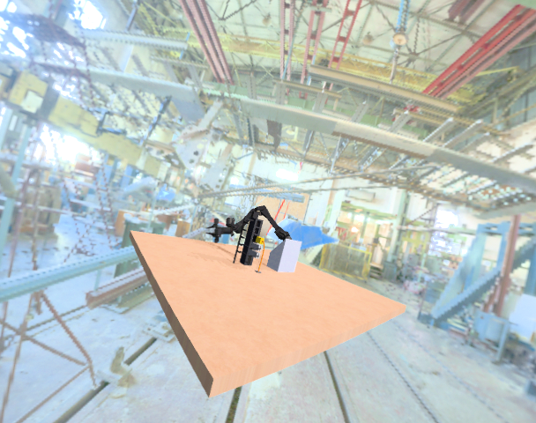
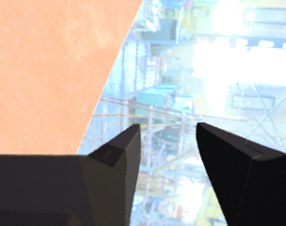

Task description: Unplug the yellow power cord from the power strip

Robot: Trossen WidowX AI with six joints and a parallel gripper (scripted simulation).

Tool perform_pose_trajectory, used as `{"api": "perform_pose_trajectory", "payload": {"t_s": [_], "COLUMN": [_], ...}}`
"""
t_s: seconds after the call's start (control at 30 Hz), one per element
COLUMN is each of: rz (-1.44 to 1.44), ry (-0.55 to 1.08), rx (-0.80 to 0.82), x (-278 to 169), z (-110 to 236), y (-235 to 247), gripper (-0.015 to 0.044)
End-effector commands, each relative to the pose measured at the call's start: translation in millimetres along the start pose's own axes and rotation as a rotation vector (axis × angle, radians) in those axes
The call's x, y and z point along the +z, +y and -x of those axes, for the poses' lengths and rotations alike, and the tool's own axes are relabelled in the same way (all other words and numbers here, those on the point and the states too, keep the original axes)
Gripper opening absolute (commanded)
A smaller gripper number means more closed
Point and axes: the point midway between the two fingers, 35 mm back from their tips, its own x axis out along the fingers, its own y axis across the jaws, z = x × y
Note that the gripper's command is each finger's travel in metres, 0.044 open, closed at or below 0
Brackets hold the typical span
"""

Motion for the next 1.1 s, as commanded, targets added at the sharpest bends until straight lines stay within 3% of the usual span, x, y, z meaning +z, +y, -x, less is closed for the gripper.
{"api": "perform_pose_trajectory", "payload": {"t_s": [0.0,0.27,0.53,0.8,1.07], "rz": [-0.164,-0.469,-0.696,-0.816,-0.819], "ry": [-0.093,-0.299,-0.494,-0.656,-0.788], "rx": [0.051,0.19,0.385,0.631,0.883], "x": [52,169,284,388,474], "z": [-12,-17,10,68,157], "y": [-1,-22,-52,-81,-109], "gripper": [0.016,0.016,0.016,0.016,0.016]}}
